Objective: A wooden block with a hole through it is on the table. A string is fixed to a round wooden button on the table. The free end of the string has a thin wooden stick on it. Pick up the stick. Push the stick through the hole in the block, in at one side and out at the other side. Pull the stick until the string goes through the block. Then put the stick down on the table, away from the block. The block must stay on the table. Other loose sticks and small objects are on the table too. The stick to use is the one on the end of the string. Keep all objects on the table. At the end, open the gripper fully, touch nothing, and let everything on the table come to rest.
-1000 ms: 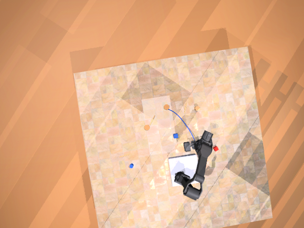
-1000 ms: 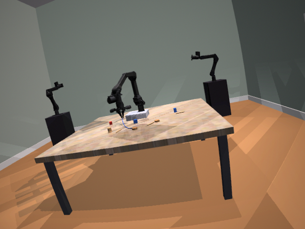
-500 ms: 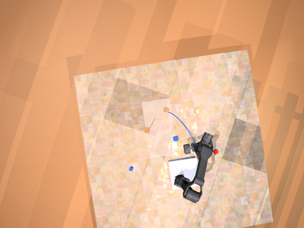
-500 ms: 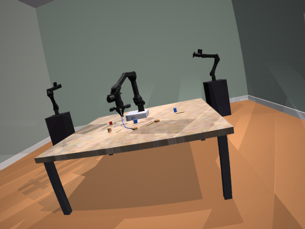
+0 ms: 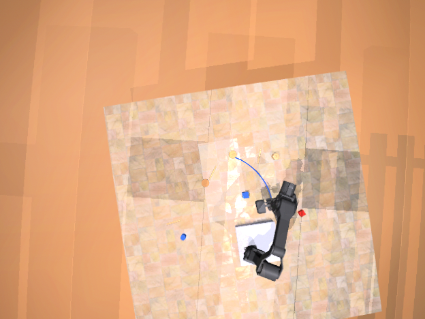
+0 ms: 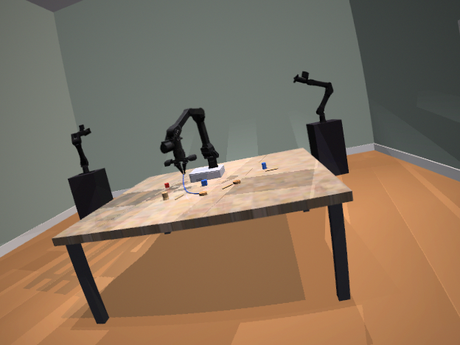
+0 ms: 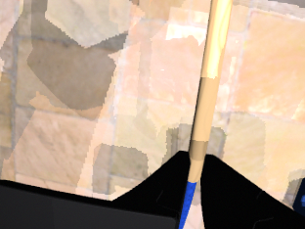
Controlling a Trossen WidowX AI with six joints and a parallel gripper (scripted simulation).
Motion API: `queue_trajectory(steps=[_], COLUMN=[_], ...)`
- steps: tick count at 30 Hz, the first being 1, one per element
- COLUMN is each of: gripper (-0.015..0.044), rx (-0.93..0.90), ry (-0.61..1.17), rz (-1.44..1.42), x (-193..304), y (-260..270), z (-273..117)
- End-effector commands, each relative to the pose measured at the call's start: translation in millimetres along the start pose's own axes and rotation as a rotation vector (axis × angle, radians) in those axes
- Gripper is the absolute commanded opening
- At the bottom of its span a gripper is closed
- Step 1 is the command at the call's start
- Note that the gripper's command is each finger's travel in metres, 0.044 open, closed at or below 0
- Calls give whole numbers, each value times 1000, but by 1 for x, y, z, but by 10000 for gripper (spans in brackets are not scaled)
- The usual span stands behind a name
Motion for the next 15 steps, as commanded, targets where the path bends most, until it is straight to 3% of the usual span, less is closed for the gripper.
queue_trajectory(steps=[1, 15], gripper=[0, 0], rx=[-6, -9], ry=[-18, -72], rz=[-2, 2], x=[5, 19], y=[-2, -8], z=[-4, -19])
Point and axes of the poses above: the point midway between the two fingers, 35 mm back from their tips, its own z axis out along the fingers, its own y axis across the jaws, x = y × z, the point moved 6 cm from there along -z, back along the fingers, and after that the axes turned 8 degrees about z, right-handed, at the moved point
